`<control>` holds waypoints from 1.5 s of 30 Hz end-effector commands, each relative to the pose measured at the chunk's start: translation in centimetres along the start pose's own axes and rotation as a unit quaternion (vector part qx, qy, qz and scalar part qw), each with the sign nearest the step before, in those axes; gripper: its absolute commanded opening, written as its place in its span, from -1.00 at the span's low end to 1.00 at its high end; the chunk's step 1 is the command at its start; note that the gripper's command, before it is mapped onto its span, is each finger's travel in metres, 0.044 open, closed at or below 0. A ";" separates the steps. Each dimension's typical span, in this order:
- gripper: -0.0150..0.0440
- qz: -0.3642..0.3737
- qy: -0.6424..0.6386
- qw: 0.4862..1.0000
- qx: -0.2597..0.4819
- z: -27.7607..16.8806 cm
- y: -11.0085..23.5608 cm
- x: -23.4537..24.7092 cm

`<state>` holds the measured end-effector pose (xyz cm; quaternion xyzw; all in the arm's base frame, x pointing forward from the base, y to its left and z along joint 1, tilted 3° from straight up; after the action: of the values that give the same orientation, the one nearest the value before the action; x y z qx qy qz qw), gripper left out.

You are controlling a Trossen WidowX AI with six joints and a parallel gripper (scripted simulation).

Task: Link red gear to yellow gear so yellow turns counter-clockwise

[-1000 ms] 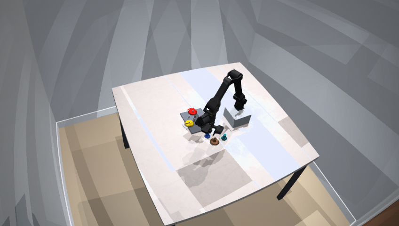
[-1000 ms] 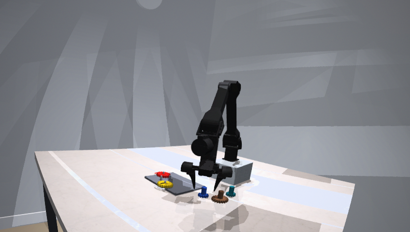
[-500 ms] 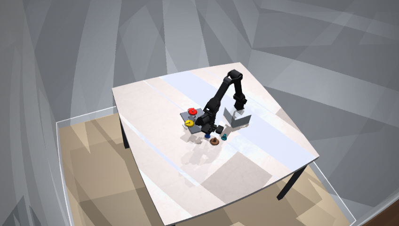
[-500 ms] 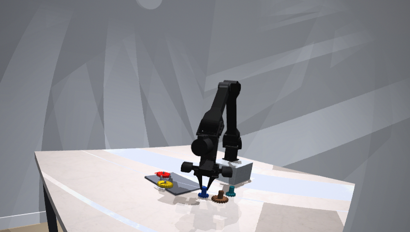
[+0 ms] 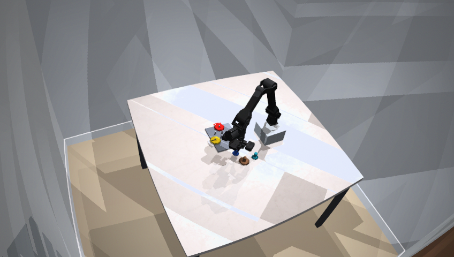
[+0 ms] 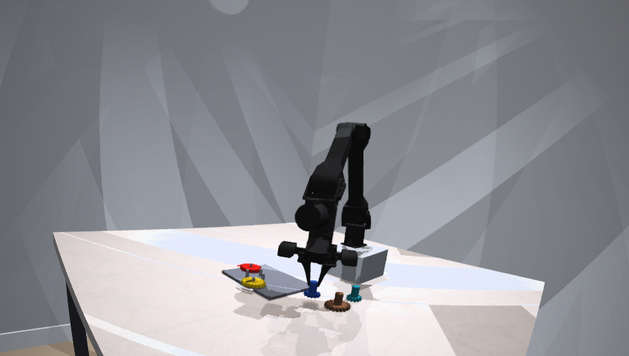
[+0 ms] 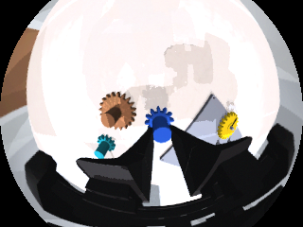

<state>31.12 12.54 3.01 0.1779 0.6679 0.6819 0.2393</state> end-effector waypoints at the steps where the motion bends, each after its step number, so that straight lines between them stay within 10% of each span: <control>1: -0.49 -0.003 -0.003 1.000 -0.002 0.3 1.5 -0.3; 45: -0.49 0.008 0.011 1.000 0.006 -1.5 12.1 -1.3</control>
<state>30.00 11.29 15.24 0.1769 0.6733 0.6810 0.2271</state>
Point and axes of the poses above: the point midway between the two fingers, 35 mm back from their tips, its own y axis back along the fingers, its own x axis across the jaws, z = x × y, the point moved 2 cm from there along y, back along the fingers, and after that the axes turned 15 degrees about y, right-handed, at the moved point
